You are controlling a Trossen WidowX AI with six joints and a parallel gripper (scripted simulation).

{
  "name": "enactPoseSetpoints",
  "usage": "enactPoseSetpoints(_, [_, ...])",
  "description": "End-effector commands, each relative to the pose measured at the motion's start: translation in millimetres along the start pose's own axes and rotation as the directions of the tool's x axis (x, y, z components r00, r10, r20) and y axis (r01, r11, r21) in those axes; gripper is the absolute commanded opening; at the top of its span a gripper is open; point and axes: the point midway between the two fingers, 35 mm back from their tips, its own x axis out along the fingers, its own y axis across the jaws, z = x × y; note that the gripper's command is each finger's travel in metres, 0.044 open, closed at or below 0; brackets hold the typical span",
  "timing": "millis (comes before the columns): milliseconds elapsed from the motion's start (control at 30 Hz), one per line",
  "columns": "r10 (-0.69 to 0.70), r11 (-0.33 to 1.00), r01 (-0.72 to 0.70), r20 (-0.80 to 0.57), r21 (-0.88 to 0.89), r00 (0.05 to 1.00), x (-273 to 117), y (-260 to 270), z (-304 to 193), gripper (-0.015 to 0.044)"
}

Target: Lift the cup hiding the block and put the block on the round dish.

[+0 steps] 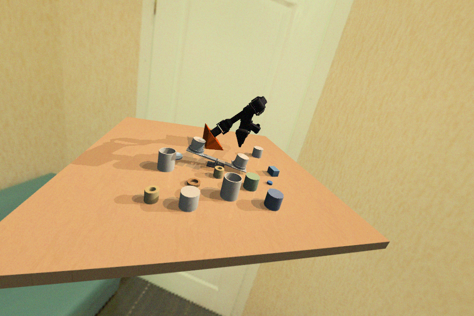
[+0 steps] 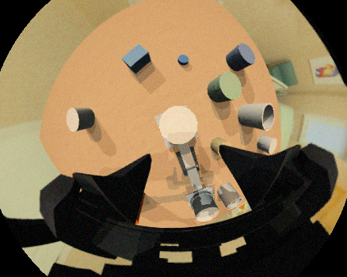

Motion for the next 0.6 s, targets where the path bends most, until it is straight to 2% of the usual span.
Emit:
enactPoseSetpoints(0, [0.052,0.990,-0.056,-0.032,-0.127,0.998,16.3,-3.3,13.1,0.0440])
enactPoseSetpoints(133, [0.089,0.974,-0.097,-0.048,-0.206,0.995,27.2,-3.9,22.7,0.0440])
enactPoseSetpoints(567, [0.091,0.973,-0.099,-0.047,-0.210,0.995,42.6,-2.5,22.5,0.0440])
